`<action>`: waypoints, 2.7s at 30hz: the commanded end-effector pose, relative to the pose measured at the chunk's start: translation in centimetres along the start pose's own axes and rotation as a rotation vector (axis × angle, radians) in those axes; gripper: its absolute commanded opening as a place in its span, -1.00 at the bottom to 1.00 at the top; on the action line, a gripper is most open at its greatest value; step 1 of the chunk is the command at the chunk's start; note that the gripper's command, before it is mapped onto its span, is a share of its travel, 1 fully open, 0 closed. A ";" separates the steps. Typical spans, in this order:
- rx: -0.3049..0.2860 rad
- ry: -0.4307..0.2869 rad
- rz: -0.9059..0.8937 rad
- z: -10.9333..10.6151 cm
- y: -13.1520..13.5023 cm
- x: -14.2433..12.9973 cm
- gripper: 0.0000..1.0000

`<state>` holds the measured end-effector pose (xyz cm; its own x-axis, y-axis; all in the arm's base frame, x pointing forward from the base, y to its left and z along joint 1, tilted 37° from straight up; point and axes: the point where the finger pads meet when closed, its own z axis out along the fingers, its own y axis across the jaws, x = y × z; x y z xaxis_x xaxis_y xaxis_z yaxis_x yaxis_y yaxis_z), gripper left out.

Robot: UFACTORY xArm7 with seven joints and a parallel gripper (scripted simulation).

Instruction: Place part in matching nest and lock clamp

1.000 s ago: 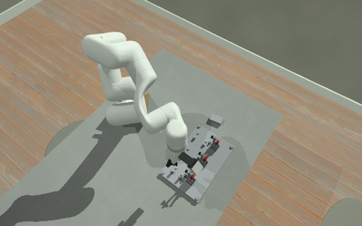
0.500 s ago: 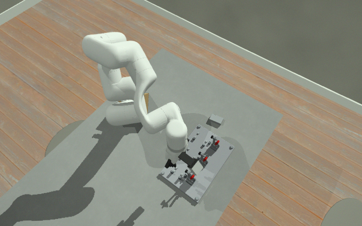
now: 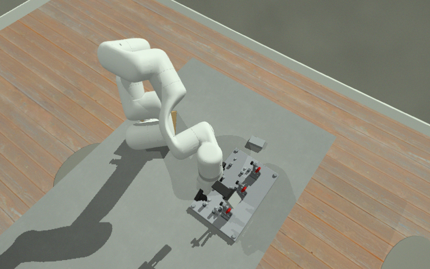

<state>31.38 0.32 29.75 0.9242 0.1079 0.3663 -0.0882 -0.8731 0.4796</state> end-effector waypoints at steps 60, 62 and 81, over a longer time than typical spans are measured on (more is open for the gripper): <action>0.000 0.003 -0.001 -0.2 -3.3 0.0 1.00; 0.000 0.003 -0.001 -0.2 -4.6 0.0 1.00; 0.000 0.003 -0.001 -0.2 -22.4 -0.5 1.00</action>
<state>32.12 16.48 20.67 0.9244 0.1129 0.3644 -0.0817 -0.8745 0.4781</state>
